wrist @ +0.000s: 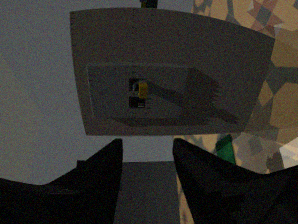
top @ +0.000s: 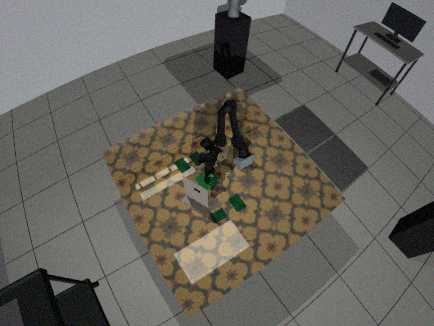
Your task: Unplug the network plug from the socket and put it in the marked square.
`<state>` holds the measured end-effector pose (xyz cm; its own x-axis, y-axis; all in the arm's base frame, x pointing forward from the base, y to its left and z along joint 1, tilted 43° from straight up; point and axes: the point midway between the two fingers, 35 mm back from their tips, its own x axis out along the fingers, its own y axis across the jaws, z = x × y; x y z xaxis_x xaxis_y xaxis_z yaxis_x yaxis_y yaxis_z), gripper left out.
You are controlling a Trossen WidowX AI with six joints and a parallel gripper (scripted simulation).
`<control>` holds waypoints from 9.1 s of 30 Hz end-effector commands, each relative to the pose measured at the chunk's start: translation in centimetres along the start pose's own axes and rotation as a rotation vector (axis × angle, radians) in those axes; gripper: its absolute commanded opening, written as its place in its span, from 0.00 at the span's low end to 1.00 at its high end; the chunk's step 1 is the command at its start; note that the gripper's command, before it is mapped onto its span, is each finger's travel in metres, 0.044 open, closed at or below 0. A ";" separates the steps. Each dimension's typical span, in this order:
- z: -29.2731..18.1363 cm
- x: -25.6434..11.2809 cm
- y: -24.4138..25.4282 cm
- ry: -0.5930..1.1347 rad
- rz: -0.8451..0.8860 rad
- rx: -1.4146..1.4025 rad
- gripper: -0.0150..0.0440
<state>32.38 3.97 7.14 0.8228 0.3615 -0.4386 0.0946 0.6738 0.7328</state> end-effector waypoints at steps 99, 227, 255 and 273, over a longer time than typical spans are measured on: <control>1.9 7.7 0.2 -0.007 0.008 -0.002 0.25; 0.8 1.5 2.5 -0.005 0.003 0.001 0.25; -0.4 0.7 2.2 -0.075 -0.228 0.167 0.25; -0.7 -0.5 -4.2 -0.319 -0.631 0.359 0.25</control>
<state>31.30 1.92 4.10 0.6909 -0.1956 -0.6960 0.6927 0.4548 0.5598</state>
